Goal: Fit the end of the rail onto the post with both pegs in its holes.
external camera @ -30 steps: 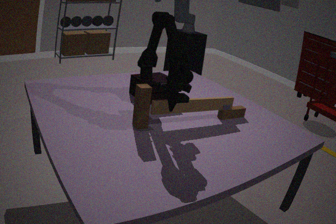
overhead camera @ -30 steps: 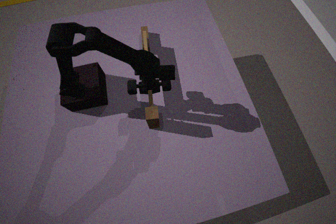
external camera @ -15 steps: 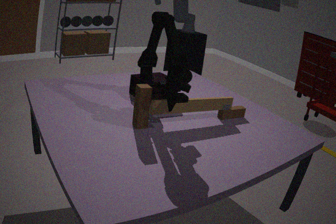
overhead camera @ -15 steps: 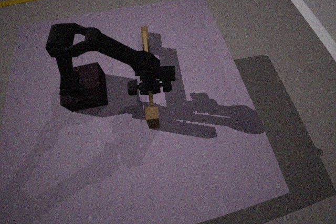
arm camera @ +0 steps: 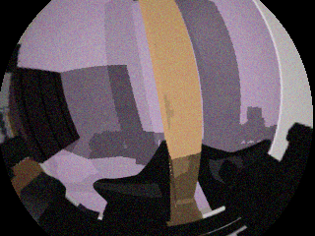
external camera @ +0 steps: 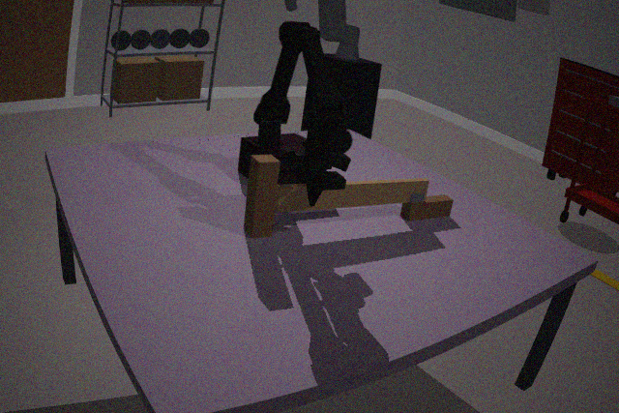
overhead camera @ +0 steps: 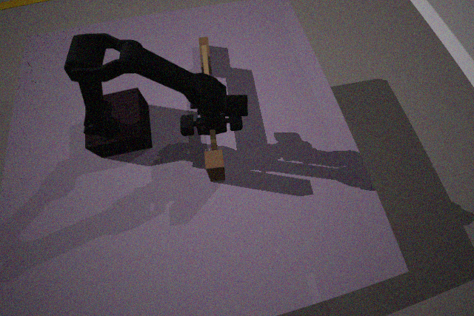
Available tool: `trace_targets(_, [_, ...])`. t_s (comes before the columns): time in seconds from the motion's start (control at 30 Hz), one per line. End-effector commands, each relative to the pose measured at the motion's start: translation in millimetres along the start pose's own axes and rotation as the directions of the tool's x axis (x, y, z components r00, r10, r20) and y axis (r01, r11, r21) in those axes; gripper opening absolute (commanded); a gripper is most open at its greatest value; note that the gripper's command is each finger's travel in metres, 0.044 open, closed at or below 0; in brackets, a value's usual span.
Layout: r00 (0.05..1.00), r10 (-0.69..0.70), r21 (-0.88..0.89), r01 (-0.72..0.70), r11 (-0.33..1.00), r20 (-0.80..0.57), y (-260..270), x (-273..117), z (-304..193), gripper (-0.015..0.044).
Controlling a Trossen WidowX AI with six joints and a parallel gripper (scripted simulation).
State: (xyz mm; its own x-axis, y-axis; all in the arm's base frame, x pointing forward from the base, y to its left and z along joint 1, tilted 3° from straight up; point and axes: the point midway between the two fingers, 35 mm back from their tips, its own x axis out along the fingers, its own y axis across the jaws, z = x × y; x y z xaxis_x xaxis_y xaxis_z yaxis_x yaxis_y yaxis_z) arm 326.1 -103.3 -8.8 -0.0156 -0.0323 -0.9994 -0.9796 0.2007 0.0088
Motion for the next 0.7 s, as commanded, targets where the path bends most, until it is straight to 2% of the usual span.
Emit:
trace_targets(0.0, [1.0,-0.008,-0.001,0.008,1.0,0.0,-2.0,-0.7,-1.8,0.0])
trace_targets(0.67, [1.0,-0.008,-0.001,0.008,1.0,-0.001,-0.1,2.0,-7.1,0.0])
